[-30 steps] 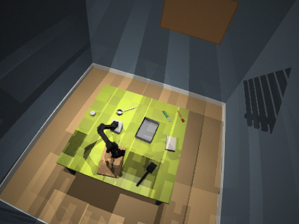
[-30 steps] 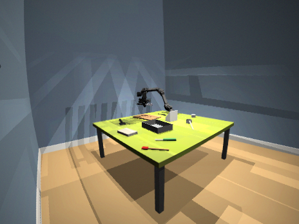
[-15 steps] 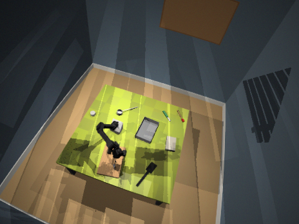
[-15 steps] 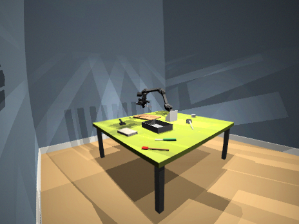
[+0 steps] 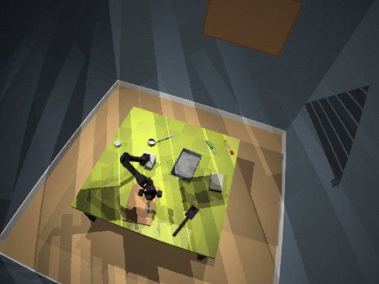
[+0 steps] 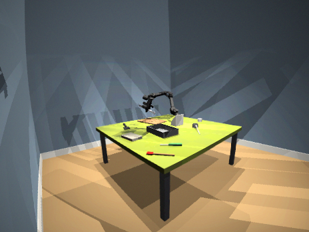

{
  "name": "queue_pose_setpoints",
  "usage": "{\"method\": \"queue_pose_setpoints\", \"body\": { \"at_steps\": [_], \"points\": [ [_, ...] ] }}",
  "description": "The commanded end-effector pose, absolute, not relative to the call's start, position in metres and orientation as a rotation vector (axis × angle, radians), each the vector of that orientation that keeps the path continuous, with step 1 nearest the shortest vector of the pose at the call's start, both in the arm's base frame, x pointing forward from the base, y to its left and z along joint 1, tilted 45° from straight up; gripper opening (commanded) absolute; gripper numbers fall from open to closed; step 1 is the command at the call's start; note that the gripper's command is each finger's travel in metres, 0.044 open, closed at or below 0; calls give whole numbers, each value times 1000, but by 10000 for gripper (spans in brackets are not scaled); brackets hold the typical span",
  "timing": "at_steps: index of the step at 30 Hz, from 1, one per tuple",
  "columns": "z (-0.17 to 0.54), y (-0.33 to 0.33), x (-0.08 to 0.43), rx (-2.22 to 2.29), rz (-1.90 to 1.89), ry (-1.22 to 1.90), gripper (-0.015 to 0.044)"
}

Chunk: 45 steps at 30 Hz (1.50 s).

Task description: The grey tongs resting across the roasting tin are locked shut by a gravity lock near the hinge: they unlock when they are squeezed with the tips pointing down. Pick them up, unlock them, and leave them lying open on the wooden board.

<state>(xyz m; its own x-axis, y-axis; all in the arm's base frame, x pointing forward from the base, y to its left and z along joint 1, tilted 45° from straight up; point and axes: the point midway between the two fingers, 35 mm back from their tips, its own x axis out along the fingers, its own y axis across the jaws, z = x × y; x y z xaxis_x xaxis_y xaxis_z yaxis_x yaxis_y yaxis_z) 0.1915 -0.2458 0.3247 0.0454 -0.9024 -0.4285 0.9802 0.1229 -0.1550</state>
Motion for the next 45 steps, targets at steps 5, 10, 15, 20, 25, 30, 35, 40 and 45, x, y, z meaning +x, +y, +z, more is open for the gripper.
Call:
{"method": "queue_pose_setpoints", "body": {
  "at_steps": [5,10,15,20,25,30,35,40,45],
  "points": [
    [328,-244,195,90,-1447,379,-150],
    [327,-242,195,36,-1452,328,-150],
    [326,-239,192,-17,-1462,284,-150],
    [324,-235,189,-60,-1476,236,-150],
    [322,-231,183,-97,-1494,190,-150],
    [318,-226,176,-128,-1515,147,-150],
    [313,-220,167,-152,-1539,107,-150],
    [306,-214,156,-170,-1565,71,-150],
    [304,-212,152,-173,-1573,61,-150]
  ]
}}
